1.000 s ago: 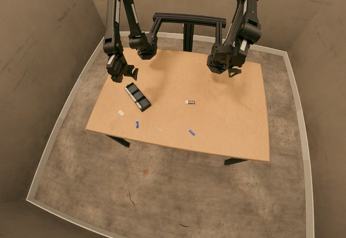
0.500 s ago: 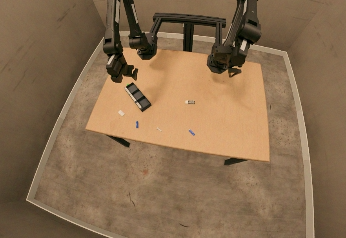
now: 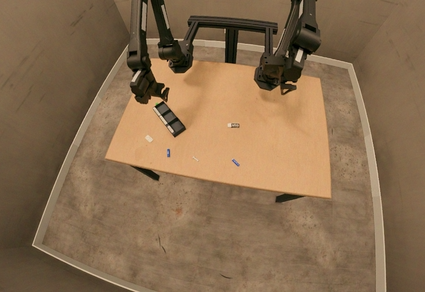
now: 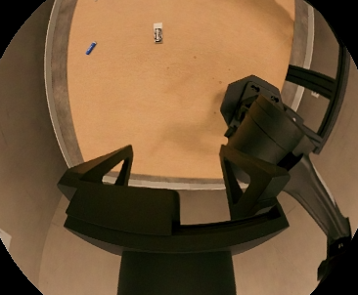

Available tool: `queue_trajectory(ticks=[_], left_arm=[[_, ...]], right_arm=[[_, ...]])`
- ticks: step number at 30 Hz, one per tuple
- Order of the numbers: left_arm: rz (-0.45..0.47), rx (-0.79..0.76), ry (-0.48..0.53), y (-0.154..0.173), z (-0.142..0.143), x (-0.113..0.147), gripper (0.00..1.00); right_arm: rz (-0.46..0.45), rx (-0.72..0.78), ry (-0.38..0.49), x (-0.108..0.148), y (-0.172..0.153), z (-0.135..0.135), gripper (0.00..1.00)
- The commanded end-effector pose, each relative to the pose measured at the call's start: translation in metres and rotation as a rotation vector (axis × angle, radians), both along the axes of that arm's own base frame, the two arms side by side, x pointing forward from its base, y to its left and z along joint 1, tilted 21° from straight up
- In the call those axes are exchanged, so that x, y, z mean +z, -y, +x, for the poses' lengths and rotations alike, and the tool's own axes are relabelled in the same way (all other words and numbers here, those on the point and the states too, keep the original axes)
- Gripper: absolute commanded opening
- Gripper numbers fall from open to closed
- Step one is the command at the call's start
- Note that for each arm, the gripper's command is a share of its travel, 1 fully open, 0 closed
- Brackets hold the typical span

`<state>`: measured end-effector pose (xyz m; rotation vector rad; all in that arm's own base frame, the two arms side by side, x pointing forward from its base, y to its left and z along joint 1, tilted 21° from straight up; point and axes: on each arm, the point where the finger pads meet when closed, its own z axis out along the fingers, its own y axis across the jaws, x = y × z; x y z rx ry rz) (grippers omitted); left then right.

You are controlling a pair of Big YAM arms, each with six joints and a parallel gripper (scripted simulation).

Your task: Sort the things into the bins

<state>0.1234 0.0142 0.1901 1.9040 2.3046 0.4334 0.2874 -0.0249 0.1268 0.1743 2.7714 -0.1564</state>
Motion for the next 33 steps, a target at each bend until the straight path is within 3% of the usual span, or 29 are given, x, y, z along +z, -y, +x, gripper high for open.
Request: queue_trajectory(ticks=[1,14,23,33], left_arm=[[-0.009,-0.004,0.071,0.0,0.005,0.033,1.0],[-0.009,-0.004,0.071,0.0,0.005,0.033,1.0],[-0.009,-0.004,0.071,0.0,0.005,0.033,1.0],[-0.009,-0.004,0.071,0.0,0.005,0.033,1.0]], right_arm=[[0.044,-0.128,0.012,-0.017,0.008,0.011,1.0],[0.172,-0.468,0.061,-0.101,0.04,0.07,1.0],[0.225,-0.577,0.142,-0.087,0.035,0.087,1.0],[0.22,-0.58,0.109,-0.099,0.033,0.074,1.0]])
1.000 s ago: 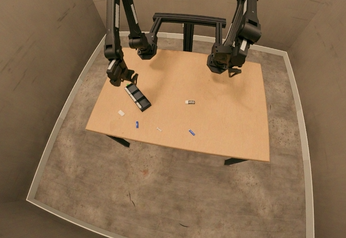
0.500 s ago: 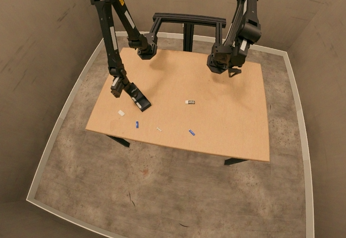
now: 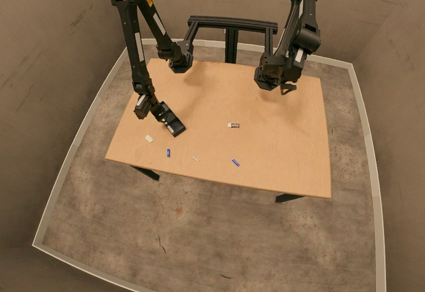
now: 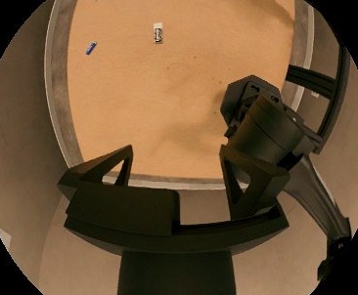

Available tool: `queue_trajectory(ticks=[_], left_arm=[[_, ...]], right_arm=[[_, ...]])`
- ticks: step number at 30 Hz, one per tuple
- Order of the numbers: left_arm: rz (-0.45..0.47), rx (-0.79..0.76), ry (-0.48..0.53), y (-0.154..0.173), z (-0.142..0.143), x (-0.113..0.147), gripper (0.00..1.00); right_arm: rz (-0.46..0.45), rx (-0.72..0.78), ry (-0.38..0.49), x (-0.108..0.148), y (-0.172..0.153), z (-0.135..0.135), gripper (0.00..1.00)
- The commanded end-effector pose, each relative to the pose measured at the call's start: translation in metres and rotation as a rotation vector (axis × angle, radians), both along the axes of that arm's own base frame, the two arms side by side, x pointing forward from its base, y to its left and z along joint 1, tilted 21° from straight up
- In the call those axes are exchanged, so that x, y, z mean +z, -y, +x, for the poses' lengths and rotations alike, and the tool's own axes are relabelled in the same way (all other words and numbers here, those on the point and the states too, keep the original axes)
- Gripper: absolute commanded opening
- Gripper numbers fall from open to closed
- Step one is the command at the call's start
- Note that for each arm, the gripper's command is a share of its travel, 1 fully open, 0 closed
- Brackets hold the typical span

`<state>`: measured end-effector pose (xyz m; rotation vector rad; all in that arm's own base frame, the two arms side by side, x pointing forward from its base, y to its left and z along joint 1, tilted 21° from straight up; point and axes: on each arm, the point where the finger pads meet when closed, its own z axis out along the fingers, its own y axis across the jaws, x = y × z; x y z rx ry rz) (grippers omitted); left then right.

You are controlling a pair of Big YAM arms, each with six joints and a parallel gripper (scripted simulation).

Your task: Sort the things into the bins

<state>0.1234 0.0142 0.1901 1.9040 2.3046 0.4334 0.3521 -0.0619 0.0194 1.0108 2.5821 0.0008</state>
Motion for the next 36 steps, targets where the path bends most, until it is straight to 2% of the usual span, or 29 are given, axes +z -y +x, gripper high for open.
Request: queue_trajectory(ticks=[1,36], left_arm=[[-0.009,-0.004,0.071,0.0003,0.0054,0.0328,1.0],[-0.009,-0.004,0.071,0.0003,0.0054,0.0328,1.0]], right_arm=[[-0.002,-0.006,0.037,0.008,-0.0039,0.009,1.0],[-0.001,-0.005,0.034,0.007,-0.0057,0.0028,1.0]])
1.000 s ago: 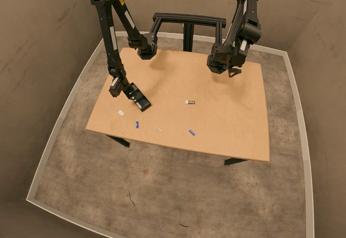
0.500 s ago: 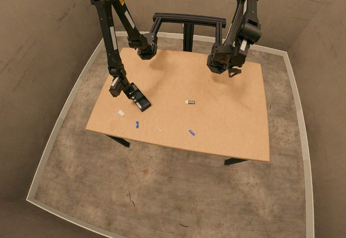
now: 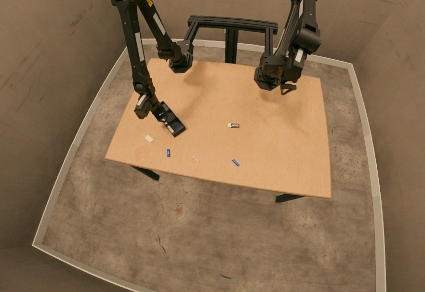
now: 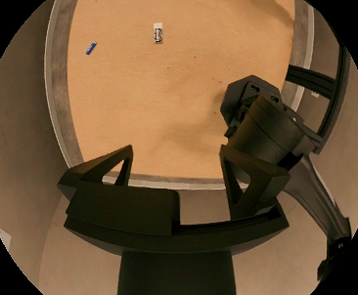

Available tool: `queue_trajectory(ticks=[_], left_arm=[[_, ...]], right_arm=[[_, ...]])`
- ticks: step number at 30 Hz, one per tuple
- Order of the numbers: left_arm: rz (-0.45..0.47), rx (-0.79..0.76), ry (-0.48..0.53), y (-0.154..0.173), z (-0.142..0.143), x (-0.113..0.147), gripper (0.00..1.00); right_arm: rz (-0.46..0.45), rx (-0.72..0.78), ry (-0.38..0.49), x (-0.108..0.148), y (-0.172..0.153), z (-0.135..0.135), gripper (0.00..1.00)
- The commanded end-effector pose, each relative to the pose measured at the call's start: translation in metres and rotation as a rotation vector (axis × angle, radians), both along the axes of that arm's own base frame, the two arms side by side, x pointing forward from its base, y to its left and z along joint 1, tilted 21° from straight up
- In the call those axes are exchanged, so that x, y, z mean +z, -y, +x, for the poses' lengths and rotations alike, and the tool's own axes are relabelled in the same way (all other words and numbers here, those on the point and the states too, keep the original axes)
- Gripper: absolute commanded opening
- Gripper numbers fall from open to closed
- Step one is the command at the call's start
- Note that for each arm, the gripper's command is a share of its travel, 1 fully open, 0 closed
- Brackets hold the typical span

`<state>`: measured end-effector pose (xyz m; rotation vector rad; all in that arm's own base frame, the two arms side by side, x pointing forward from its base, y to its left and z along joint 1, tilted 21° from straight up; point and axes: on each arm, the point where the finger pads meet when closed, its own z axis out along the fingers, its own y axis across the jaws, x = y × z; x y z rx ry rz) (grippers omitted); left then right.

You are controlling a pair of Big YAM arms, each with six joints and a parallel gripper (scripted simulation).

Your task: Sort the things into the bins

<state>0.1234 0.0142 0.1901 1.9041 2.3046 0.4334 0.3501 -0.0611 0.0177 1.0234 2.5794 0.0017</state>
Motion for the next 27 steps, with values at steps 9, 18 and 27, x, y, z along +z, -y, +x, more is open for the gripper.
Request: queue_trajectory(ticks=[9,18,27], left_arm=[[-0.009,-0.004,0.071,0.0,0.005,0.033,1.0],[-0.009,-0.004,0.071,0.0,0.005,0.033,1.0],[-0.009,-0.004,0.071,0.0,0.005,0.033,1.0]], right_arm=[[-0.006,0.003,0.057,0.087,-0.012,-0.007,1.0],[-0.005,0.003,0.064,0.145,-0.02,-0.028,1.0],[-0.001,0.003,0.008,0.141,-0.024,-0.044,1.0]])
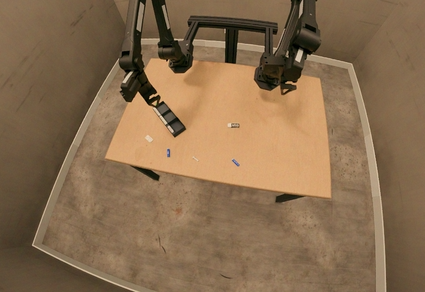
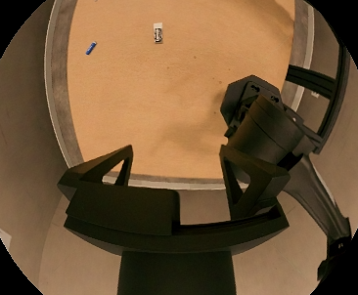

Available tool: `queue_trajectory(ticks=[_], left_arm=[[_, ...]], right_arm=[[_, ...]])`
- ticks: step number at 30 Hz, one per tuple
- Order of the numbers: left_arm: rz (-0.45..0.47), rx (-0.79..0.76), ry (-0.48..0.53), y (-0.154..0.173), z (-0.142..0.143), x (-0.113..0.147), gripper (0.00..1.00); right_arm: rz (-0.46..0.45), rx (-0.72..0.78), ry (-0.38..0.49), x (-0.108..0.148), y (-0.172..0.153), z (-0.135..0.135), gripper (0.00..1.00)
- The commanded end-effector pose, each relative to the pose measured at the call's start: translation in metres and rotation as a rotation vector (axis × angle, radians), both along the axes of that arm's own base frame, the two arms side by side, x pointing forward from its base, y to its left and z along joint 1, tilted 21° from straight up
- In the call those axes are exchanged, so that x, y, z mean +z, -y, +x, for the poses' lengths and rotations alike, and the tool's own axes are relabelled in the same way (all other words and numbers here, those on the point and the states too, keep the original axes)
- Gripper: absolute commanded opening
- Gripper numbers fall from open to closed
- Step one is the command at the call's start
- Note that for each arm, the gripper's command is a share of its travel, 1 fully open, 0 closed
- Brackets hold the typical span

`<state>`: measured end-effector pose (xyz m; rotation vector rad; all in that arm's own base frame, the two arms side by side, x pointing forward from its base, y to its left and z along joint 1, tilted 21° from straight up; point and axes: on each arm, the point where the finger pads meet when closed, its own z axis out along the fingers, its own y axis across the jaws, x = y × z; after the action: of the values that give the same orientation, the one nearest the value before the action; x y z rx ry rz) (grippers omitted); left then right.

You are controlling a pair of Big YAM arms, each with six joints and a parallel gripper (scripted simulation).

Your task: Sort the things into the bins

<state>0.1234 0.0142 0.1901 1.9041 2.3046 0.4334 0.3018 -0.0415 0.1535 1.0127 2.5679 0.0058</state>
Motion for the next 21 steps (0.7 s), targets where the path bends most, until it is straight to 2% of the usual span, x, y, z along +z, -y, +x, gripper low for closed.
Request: queue_trajectory(ticks=[1,2,6,7,10,11,12,13,14,15,16,17,18,19,20,21], left_arm=[[-0.009,-0.004,0.071,0.0,0.005,0.033,1.0],[-0.009,-0.004,0.071,0.0,0.005,0.033,1.0],[-0.009,-0.004,0.071,0.0,0.005,0.033,1.0],[-0.009,-0.004,0.071,0.0,0.005,0.033,1.0],[-0.009,-0.004,0.071,0.0,0.005,0.033,1.0],[-0.009,-0.004,0.071,0.0,0.005,0.033,1.0],[-0.009,-0.004,0.071,0.0,0.005,0.033,1.0],[-0.009,-0.004,0.071,0.0,0.005,0.033,1.0],[-0.009,-0.004,0.071,0.0,0.005,0.033,1.0],[-0.009,-0.004,0.071,0.0,0.005,0.033,1.0],[-0.009,-0.004,0.071,0.0,0.005,0.033,1.0],[-0.009,-0.004,0.071,0.0,0.005,0.033,1.0],[-0.009,-0.004,0.071,0.0,0.005,0.033,1.0],[-0.009,-0.004,0.071,0.0,0.005,0.033,1.0],[-0.009,-0.004,0.071,0.0,0.005,0.033,1.0],[-0.009,-0.004,0.071,0.0,0.005,0.033,1.0]], right_arm=[[0.003,-0.002,-0.01,0.003,-0.004,0.003,1.0],[-0.001,-0.002,0.021,0.011,-0.001,0.007,1.0],[-0.001,-0.002,0.021,0.011,-0.001,0.007,1.0],[0.003,-0.002,-0.01,0.0,-0.004,0.001,1.0],[0.004,-0.001,-0.014,-0.003,-0.004,-0.001,1.0],[0.004,-0.001,-0.012,-0.003,-0.004,0.0,1.0],[-0.001,-0.002,0.021,0.01,-0.001,0.007,1.0],[0.003,-0.001,-0.008,-0.002,-0.004,0.001,1.0],[-0.001,-0.002,0.021,0.01,-0.001,0.007,1.0],[0.003,-0.001,-0.008,-0.003,-0.004,0.001,1.0],[-0.001,-0.002,0.021,0.01,0.0,0.007,1.0],[0.003,-0.001,-0.007,-0.003,-0.004,0.001,1.0],[-0.001,-0.002,0.021,0.01,0.0,0.007,1.0],[-0.001,-0.002,0.021,0.01,0.0,0.007,1.0],[0.003,-0.001,-0.007,-0.004,-0.004,0.001,1.0],[-0.023,0.065,-0.016,-0.009,-0.011,0.003,0.37]])
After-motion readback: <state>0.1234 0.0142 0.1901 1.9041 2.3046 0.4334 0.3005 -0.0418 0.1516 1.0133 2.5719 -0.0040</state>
